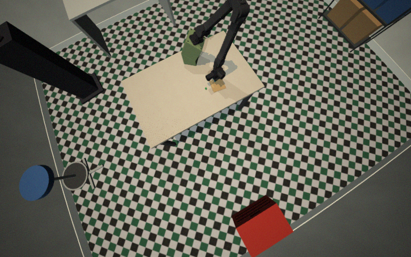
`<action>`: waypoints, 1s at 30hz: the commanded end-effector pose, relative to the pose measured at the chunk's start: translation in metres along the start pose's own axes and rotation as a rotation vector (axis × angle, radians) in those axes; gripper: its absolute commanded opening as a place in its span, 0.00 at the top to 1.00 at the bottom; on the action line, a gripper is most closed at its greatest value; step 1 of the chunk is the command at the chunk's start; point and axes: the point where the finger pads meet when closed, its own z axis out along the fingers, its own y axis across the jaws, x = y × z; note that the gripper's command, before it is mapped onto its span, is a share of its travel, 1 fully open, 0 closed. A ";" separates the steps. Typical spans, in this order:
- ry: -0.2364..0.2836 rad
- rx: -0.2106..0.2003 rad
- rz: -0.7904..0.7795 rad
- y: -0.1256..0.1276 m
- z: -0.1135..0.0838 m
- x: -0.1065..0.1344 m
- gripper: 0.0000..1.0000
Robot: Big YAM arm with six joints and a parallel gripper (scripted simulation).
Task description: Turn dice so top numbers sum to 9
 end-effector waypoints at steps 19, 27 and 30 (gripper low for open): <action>0.000 -0.026 0.000 0.009 -0.006 0.005 0.89; -0.001 -0.008 0.005 0.003 0.004 0.001 0.89; -0.001 -0.009 0.005 0.004 0.004 0.002 0.89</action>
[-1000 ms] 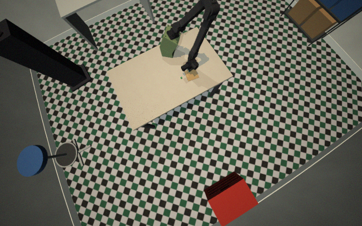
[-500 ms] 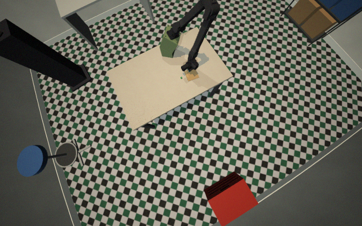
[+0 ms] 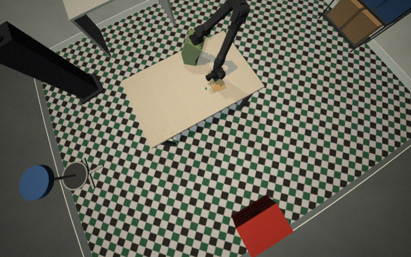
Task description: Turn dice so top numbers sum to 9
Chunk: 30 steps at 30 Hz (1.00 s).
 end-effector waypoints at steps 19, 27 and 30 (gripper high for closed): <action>-0.002 -0.009 0.008 0.003 0.003 0.001 0.89; -0.002 -0.009 0.008 0.003 0.003 0.001 0.89; -0.002 -0.009 0.008 0.003 0.003 0.001 0.89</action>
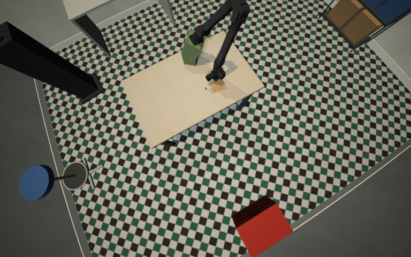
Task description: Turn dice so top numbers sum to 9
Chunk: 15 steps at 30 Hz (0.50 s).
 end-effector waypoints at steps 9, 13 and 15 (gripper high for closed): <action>-0.002 -0.008 0.007 0.002 0.002 0.001 0.89; -0.002 -0.008 0.007 0.002 0.002 0.001 0.89; -0.002 -0.008 0.007 0.002 0.002 0.001 0.86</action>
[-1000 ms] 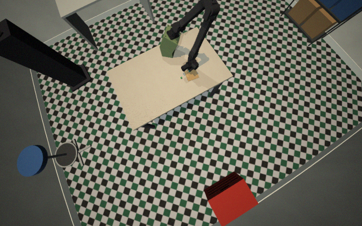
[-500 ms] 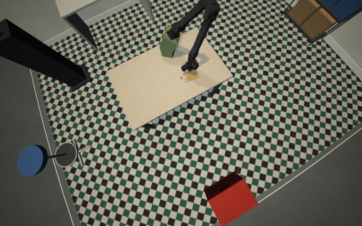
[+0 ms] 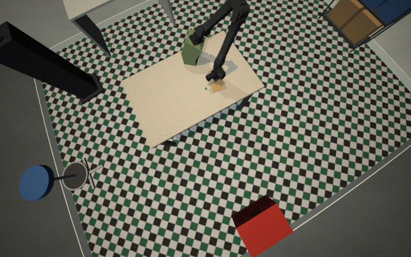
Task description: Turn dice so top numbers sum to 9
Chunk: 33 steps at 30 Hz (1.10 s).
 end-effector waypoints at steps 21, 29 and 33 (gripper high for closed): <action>-0.002 -0.008 0.007 0.002 0.002 0.001 0.70; -0.007 -0.013 0.007 0.003 -0.013 -0.004 0.70; -0.005 -0.014 0.003 0.003 -0.026 -0.004 0.70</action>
